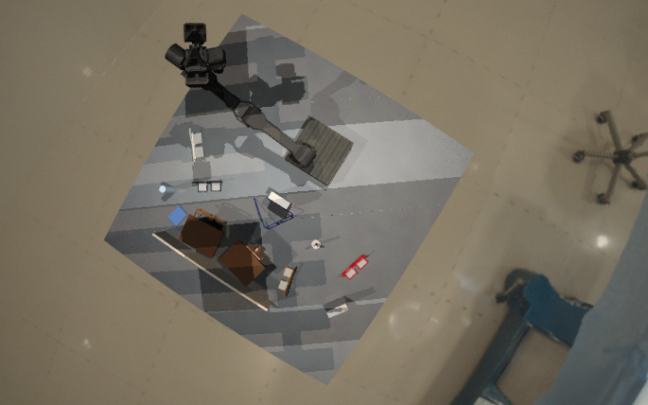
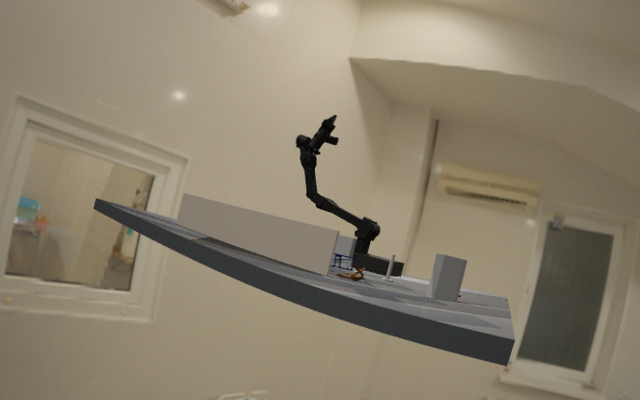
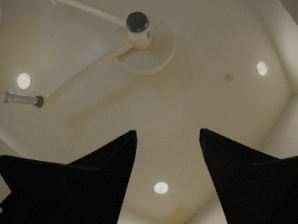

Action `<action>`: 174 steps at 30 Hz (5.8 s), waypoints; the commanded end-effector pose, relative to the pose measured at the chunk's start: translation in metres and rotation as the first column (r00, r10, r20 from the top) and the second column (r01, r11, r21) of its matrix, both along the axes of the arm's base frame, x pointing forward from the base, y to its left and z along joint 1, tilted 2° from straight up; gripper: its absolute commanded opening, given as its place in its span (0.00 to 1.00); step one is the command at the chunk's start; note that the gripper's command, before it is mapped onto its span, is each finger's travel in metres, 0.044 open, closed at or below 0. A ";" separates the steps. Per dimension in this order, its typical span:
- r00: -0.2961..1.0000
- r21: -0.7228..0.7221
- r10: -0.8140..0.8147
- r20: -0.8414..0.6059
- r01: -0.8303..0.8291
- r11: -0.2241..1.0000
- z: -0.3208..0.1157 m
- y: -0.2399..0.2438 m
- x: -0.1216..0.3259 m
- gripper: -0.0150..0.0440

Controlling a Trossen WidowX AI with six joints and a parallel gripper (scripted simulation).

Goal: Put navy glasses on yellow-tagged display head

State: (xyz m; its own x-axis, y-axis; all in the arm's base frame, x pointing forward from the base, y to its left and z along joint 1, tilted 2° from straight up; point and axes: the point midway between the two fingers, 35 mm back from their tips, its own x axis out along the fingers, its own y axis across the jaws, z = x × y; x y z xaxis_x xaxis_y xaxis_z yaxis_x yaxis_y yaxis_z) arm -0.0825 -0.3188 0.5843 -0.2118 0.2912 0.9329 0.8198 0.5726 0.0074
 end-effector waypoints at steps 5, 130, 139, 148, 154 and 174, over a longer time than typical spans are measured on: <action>0.976 -0.284 0.076 -0.206 -0.134 0.949 0.044 0.128 -0.003 0.59; 0.050 -0.241 0.970 0.236 0.971 0.009 -0.557 0.332 0.411 0.46; 0.050 -0.241 0.970 0.237 0.971 0.009 -0.571 0.333 0.412 0.46; 0.050 -0.241 0.970 0.237 0.971 0.009 -0.578 0.334 0.412 0.46; 0.050 -0.241 0.970 0.236 0.970 0.009 -0.579 0.332 0.411 0.46; 0.053 -0.240 0.969 0.241 0.971 0.007 -0.578 0.332 0.411 0.30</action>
State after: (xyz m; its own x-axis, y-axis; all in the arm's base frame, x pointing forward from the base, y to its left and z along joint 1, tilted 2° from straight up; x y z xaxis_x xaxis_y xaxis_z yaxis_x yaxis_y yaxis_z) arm 0.3279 0.0127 0.0060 0.0525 0.0268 -0.9983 0.5970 0.8005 0.0529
